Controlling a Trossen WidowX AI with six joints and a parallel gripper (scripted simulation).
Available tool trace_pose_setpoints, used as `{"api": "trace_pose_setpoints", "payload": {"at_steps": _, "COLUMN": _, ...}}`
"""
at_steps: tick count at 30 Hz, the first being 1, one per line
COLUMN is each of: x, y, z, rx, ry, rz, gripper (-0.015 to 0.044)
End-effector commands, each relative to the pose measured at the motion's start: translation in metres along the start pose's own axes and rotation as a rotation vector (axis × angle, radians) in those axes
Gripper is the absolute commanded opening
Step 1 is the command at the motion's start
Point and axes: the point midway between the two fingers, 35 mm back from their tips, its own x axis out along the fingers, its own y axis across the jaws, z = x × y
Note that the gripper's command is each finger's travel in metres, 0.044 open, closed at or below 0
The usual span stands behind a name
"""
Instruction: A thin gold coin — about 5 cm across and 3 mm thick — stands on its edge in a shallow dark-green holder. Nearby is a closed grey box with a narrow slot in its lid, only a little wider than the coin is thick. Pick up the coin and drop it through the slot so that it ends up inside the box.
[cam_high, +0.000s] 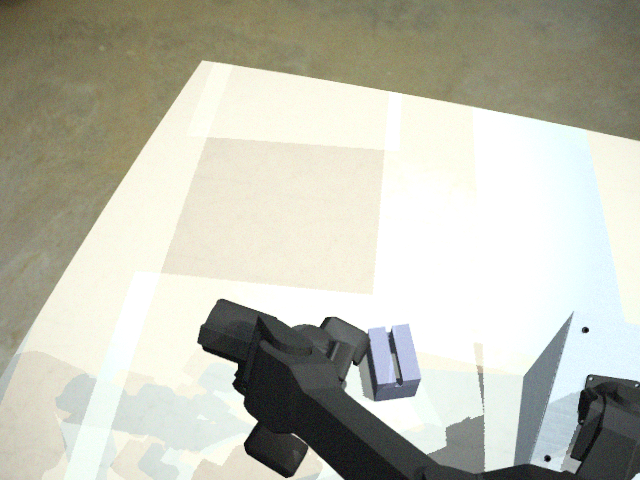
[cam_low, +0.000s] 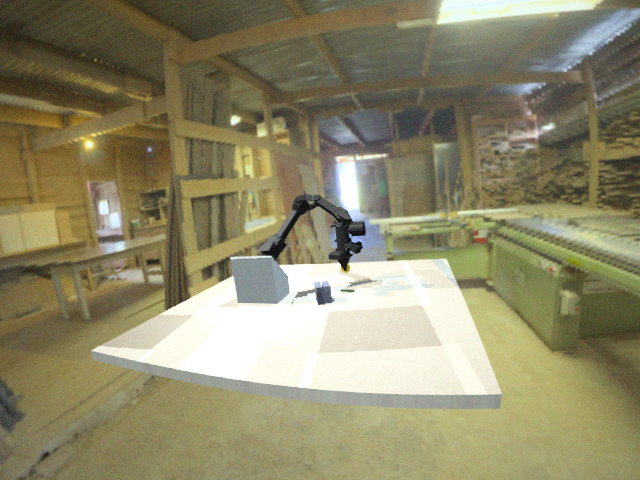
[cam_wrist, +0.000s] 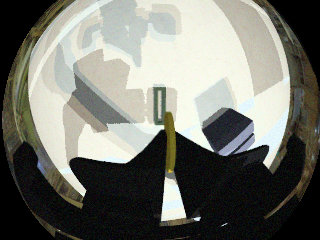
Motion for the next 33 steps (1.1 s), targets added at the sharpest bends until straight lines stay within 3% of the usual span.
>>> {"api": "trace_pose_setpoints", "payload": {"at_steps": 1, "x": -0.0055, "y": 0.0016, "z": 0.0004, "rx": 0.014, "ry": -0.004, "rz": 0.002, "gripper": 0.0}}
{"api": "trace_pose_setpoints", "payload": {"at_steps": 26, "x": -0.0061, "y": 0.0007, "z": 0.0091, "rx": 0.867, "ry": -0.003, "rz": 0.004, "gripper": 0.0}}
{"api": "trace_pose_setpoints", "payload": {"at_steps": 33, "x": -0.0062, "y": 0.0007, "z": 0.0096, "rx": 0.919, "ry": -0.003, "rz": 0.004, "gripper": 0.0}}
